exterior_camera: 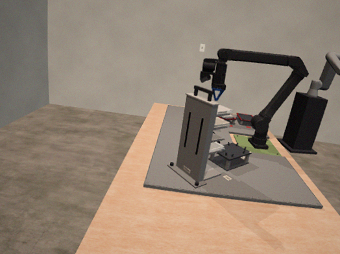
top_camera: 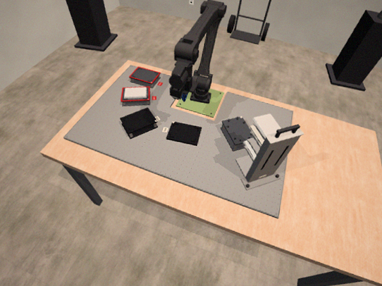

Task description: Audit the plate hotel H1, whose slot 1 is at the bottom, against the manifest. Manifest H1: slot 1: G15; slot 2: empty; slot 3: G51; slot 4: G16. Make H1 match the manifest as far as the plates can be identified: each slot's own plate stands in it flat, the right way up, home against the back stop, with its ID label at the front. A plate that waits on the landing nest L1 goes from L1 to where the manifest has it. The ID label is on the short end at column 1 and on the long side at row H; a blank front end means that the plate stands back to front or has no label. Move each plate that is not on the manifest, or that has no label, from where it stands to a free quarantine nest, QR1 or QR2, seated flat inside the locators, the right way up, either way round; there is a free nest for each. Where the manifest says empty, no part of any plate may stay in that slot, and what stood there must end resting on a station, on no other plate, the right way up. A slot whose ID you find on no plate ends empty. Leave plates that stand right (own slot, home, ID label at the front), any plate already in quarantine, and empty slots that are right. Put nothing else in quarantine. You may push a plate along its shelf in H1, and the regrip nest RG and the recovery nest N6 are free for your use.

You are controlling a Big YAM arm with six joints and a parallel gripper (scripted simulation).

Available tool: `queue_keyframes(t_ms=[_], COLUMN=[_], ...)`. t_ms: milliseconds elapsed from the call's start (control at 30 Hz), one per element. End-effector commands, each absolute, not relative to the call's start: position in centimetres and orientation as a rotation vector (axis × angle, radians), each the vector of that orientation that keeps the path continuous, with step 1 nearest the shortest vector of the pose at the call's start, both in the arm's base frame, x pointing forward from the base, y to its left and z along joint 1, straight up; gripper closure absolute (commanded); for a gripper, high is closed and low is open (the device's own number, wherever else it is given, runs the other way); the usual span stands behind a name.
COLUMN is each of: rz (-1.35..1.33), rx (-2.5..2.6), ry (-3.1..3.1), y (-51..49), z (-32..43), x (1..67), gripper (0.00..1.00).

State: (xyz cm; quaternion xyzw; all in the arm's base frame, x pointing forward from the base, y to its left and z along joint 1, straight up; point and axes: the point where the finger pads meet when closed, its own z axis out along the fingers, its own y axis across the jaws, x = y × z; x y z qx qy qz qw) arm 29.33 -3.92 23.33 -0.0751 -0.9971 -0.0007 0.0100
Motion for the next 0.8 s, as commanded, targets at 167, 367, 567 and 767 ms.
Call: queue_keyframes(t_ms=[167, 367, 567, 767], rz=[0.003, -0.003, -0.008, -0.012], rx=[-0.234, -0.235, -0.234, -0.235], ry=[-3.191, -3.206, -3.199, -3.206], y=[-5.0, -2.6, -0.5, 0.9], z=[28.0, 28.2, 27.8, 27.9], x=[30.9, 31.4, 32.0, 32.3], gripper=[1.00, 1.00, 1.00, 1.00])
